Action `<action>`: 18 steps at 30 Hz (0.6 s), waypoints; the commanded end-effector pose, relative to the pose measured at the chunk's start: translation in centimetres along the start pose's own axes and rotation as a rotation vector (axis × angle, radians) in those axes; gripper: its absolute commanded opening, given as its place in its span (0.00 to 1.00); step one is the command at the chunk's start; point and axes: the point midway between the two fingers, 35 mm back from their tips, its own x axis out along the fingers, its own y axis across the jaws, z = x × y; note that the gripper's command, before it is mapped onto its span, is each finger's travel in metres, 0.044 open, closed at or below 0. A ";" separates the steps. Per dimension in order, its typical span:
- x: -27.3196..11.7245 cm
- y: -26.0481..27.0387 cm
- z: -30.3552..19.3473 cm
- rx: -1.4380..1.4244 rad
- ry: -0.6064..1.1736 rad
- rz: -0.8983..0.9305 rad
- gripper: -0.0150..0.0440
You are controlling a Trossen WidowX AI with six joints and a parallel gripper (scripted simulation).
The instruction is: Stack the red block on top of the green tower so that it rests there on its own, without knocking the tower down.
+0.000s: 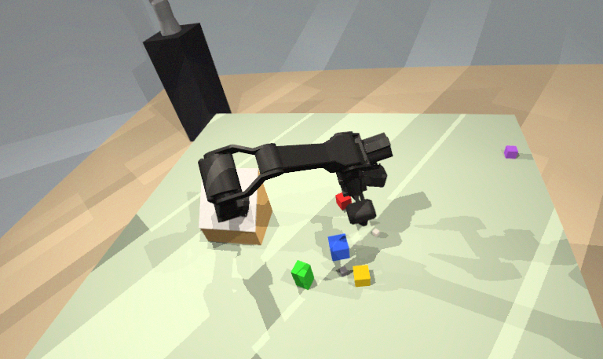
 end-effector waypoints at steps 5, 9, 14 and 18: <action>-1.3 7.2 -0.6 -0.201 0.086 0.060 1.00; -1.9 10.7 -1.6 -0.301 0.141 0.070 1.00; -1.9 11.3 -1.9 -0.318 0.151 0.070 1.00; 0.2 11.5 -2.2 -0.318 0.150 0.069 1.00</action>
